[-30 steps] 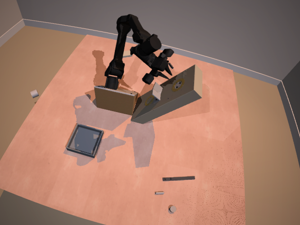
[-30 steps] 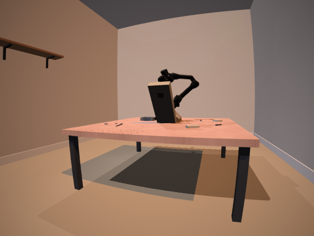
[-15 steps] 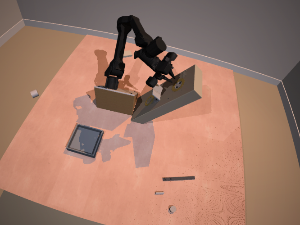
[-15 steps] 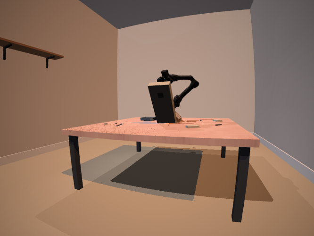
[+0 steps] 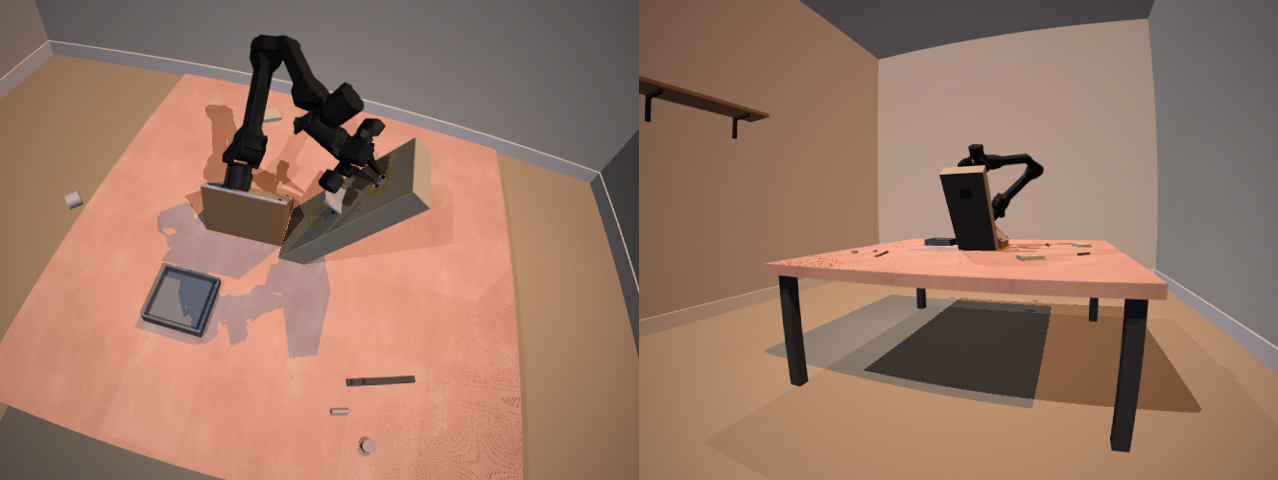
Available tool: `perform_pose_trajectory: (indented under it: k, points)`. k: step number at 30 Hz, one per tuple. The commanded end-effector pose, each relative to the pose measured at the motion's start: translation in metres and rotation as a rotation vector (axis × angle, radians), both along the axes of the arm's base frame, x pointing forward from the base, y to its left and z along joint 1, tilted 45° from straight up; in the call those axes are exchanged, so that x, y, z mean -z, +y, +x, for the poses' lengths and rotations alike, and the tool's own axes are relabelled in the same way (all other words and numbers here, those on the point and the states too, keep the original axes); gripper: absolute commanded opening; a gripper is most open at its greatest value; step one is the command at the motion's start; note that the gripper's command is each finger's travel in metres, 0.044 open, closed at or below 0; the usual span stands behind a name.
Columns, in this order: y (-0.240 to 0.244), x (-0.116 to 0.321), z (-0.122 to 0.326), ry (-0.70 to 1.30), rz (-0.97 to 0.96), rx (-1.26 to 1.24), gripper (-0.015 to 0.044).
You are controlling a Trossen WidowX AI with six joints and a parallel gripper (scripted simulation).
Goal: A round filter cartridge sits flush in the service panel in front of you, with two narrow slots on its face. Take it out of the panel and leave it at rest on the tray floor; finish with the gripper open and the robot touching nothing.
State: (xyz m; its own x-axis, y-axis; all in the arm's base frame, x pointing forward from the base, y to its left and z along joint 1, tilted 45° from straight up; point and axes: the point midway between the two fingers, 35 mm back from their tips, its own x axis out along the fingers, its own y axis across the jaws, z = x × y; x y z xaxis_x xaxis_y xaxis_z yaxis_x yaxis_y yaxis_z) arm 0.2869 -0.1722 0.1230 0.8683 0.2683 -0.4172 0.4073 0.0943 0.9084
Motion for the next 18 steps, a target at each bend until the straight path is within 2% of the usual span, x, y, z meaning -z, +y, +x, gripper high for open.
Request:
perform_pose_trajectory:
  k: [1, 18]
  points:
    - [0.0037, 0.0038, 0.0050, 0.002, 0.007, 0.001, 0.0097]
    - [0.0040, 0.0050, 0.0055, 0.002, 0.007, 0.001, 0.0097]
